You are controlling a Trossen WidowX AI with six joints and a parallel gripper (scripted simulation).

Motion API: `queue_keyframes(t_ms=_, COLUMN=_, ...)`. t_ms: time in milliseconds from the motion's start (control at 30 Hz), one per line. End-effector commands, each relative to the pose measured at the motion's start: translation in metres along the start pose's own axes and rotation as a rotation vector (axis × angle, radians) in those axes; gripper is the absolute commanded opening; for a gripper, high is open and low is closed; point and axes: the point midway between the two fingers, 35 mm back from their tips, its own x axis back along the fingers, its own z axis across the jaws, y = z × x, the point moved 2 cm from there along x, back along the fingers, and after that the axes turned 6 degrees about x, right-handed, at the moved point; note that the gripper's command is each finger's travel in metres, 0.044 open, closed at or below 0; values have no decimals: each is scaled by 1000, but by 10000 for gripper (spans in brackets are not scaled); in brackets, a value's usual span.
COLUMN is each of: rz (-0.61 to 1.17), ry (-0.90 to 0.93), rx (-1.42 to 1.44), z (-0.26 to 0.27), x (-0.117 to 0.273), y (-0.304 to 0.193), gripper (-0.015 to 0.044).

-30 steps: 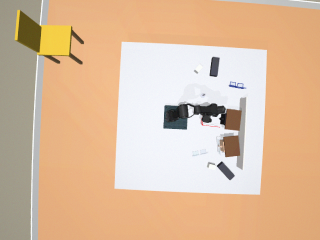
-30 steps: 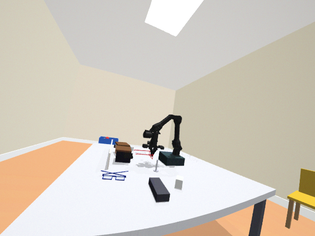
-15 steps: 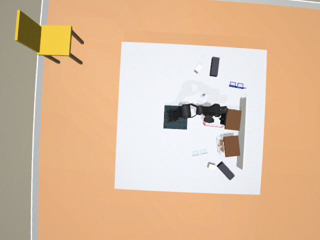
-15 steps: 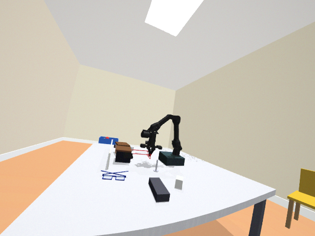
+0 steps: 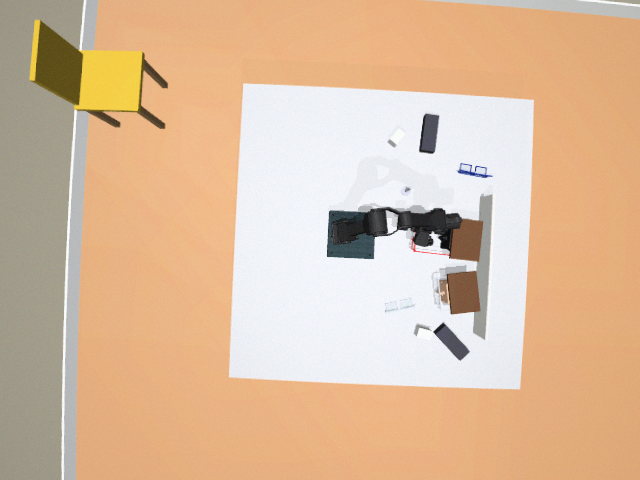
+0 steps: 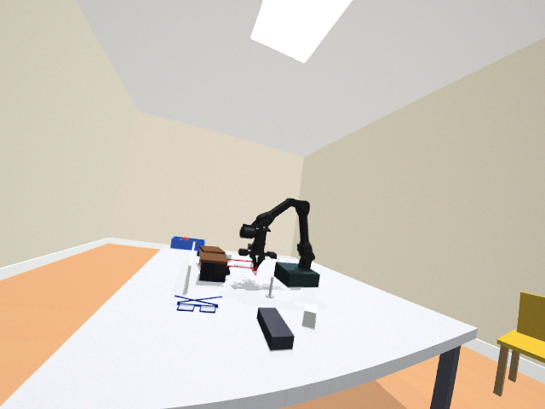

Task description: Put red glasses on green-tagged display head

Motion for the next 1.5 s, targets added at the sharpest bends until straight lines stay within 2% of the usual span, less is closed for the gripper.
queue_keyframes(t_ms=0, rz=1, ry=5, rx=3, z=8, x=1, y=1, gripper=0)
queue_keyframes(t_ms=1467, rz=1, ry=10, rx=4, z=66, x=3, y=7, gripper=0)
